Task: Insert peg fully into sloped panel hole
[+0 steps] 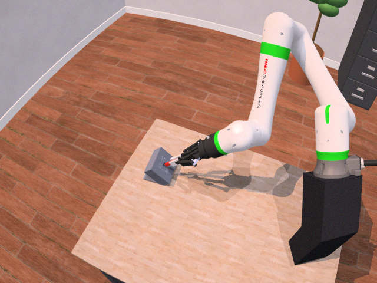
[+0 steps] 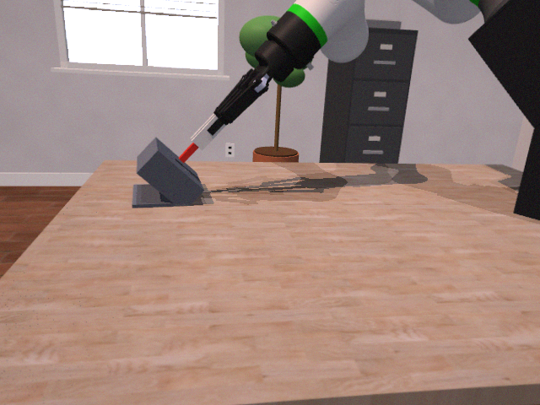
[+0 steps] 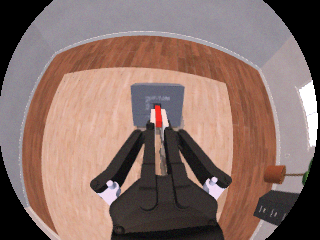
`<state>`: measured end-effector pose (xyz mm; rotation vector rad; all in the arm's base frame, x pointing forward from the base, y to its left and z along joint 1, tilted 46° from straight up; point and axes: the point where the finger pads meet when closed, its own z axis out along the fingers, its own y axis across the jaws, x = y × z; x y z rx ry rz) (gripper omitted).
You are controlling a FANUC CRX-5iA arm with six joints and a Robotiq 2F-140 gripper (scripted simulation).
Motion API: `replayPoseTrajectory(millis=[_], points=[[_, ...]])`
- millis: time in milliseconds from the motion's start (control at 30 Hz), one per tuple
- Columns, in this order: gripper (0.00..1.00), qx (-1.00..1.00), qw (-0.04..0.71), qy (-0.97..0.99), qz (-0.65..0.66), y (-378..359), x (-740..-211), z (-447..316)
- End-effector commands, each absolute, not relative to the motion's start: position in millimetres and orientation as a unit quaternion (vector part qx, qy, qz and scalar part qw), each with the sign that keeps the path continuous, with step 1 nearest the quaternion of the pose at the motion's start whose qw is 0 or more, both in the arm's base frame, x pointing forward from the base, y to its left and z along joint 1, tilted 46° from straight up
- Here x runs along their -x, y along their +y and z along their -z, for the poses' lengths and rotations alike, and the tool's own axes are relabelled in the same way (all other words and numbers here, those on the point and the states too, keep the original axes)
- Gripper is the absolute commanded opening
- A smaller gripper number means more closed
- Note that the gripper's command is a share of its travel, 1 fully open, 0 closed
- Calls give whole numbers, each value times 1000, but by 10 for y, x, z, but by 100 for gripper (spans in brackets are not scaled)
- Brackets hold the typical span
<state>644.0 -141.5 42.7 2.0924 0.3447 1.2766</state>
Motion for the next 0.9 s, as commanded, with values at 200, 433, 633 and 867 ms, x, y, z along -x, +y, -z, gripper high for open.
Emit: replayPoseTrajectory(millis=[200,433,633,867], points=[[0,-799,327,132,-487,-1440,-6501,-406],[0,-799,327,132,-487,-1470,-6567,-382],[0,-799,327,132,-487,-1487,-6604,-369],[0,-799,327,132,-487,-1517,-6669,-344]])
